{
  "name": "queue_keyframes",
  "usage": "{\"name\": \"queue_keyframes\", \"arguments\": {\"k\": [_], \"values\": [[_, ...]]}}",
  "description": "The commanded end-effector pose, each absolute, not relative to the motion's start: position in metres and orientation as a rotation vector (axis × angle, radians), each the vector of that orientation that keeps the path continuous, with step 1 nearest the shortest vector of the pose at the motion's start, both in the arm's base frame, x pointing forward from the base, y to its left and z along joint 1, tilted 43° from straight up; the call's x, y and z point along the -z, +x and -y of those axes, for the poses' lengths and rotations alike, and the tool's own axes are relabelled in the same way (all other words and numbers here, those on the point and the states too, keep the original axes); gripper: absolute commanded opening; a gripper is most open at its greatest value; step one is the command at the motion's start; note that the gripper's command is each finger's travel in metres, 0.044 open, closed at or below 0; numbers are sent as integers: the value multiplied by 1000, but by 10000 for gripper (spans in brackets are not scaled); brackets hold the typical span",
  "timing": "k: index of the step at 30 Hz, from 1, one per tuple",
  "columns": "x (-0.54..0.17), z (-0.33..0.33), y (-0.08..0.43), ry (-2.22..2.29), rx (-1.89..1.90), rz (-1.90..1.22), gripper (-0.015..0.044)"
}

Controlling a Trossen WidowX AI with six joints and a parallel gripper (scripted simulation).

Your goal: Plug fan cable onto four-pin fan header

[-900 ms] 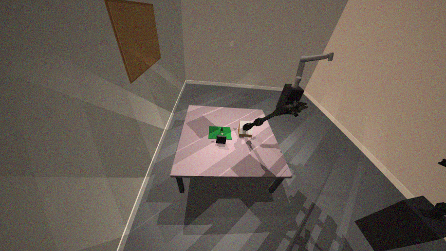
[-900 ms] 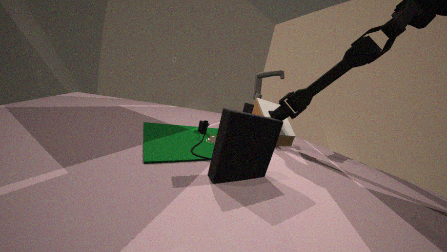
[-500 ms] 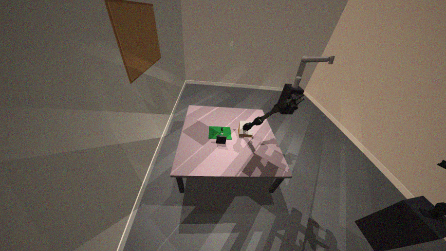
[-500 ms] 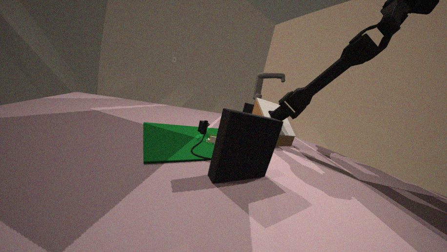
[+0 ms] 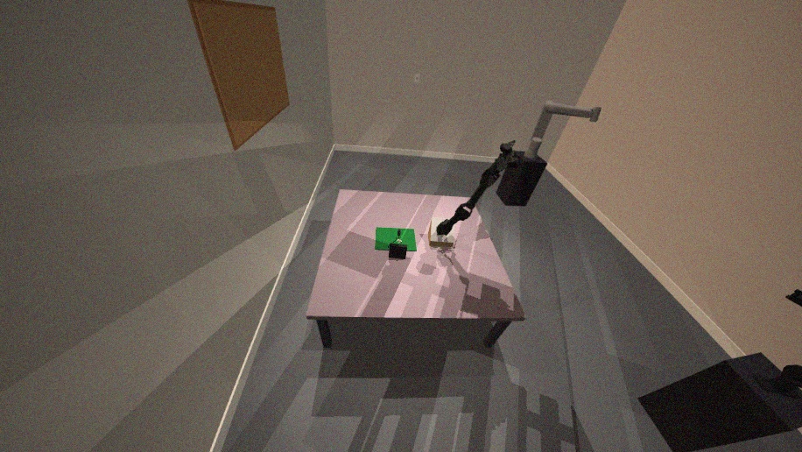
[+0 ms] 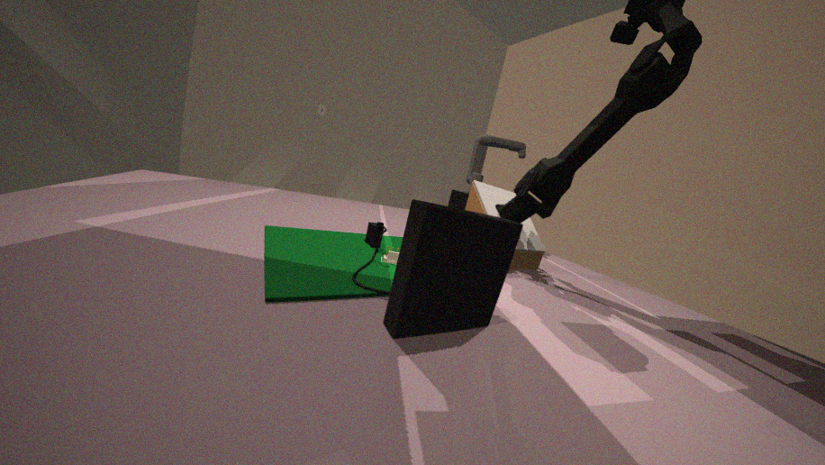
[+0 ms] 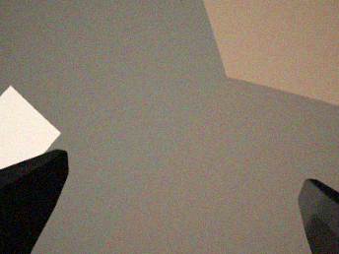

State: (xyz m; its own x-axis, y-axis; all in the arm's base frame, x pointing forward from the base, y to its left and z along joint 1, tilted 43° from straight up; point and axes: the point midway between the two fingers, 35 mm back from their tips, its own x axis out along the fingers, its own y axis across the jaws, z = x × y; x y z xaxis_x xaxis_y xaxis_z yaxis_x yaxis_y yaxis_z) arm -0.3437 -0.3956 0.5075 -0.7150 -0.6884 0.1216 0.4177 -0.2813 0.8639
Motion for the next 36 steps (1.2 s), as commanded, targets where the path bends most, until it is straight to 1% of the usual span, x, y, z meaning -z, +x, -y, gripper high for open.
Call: {"name": "queue_keyframes", "arguments": {"k": [1, 10, 19, 27, 36], "values": [[-472, 434, -314, 527, 2007, 1143, 440], [-387, 505, -212, 894, 1880, 850, 440], [-304, 534, -88, 1192, 1721, 511, 440], [-226, 522, 26, 1422, 1546, 146, 440], [-148, 458, 149, 1628, 1319, -304, 440]]}}
